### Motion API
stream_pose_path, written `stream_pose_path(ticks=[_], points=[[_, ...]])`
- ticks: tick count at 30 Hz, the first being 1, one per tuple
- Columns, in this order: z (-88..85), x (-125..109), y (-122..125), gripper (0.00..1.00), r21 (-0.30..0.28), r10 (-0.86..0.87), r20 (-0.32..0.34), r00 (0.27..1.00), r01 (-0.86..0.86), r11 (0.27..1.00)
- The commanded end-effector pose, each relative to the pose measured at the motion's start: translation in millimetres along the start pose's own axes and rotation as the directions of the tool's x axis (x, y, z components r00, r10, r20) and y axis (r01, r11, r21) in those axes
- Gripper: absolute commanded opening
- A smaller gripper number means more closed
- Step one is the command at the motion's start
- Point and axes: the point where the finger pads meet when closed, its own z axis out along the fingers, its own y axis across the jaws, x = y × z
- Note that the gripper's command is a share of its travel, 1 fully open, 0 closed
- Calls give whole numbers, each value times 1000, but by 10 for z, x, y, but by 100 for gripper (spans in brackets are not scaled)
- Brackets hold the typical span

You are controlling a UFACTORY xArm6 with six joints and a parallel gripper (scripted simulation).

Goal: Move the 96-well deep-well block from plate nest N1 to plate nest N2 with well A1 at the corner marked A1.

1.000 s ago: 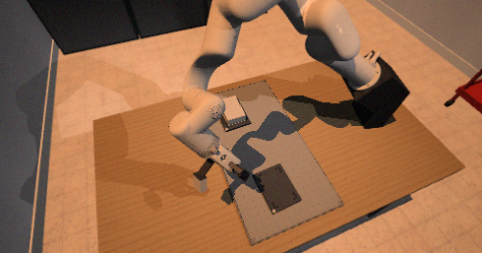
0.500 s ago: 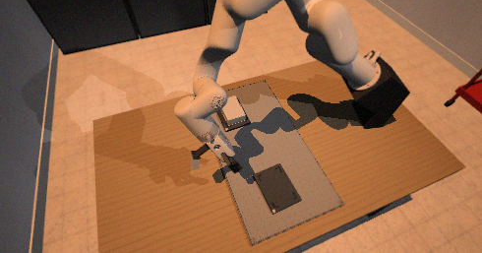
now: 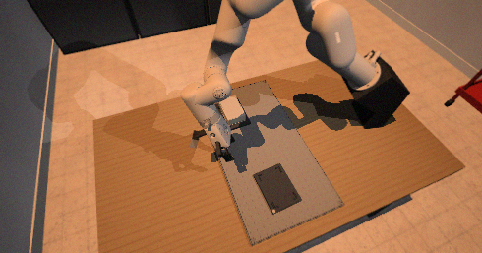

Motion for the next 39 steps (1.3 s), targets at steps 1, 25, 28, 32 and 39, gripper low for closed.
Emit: stream_pose_path(ticks=[1,25,28,32,39], points=[[-28,53,217,100,17,140,-50,989,-139,990],[-161,122,1151,100,93,554,-194,810,-547,832],[-192,109,1297,100,116,626,-224,747,-617,778],[-212,100,1395,100,132,670,-242,701,-661,739],[-267,71,1643,100,156,724,-267,636,-713,684]])
